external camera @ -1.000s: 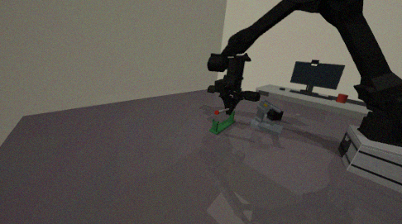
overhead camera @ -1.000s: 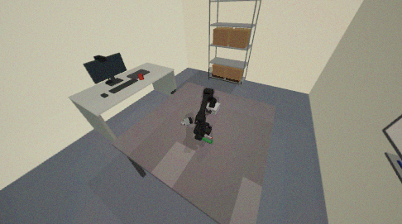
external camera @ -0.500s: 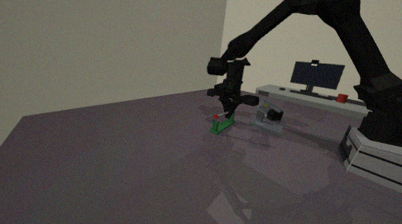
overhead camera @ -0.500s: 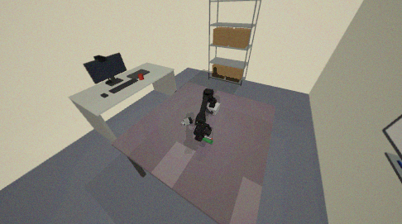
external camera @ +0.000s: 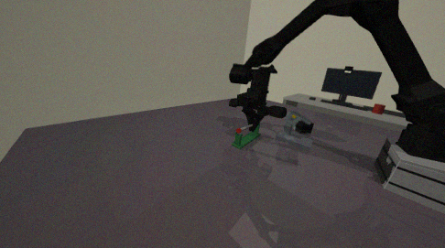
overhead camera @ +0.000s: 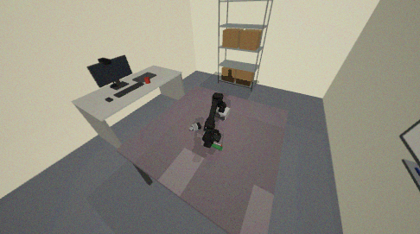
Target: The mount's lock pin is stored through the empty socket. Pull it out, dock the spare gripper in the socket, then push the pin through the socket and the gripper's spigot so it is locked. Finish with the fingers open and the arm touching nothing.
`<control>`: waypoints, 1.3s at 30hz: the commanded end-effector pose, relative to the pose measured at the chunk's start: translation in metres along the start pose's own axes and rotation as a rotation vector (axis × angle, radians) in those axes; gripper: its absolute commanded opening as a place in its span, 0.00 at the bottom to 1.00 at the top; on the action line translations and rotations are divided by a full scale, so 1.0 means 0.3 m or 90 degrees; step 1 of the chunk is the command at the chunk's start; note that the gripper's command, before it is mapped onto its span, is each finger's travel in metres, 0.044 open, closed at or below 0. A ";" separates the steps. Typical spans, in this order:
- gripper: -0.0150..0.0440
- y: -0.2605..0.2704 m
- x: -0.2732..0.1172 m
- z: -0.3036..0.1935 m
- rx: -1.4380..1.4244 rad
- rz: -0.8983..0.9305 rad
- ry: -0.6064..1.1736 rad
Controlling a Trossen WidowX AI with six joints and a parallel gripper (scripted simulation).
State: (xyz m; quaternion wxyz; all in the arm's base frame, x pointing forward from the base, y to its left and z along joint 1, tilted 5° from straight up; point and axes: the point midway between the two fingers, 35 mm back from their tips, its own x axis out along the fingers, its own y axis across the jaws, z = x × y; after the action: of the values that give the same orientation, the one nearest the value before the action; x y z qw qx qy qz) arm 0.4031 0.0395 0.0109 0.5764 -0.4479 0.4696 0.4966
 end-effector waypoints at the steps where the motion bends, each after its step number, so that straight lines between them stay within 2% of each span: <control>1: 0.25 0.000 0.017 -0.003 -0.001 0.003 0.000; 36: 0.25 -0.001 0.007 0.000 0.000 0.000 0.000; 39: 0.39 -0.001 0.007 0.000 0.000 0.000 0.000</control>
State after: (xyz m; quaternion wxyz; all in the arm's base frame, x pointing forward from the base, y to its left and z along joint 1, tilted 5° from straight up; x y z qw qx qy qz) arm 0.4034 0.0396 0.0088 0.5760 -0.4477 0.4699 0.4969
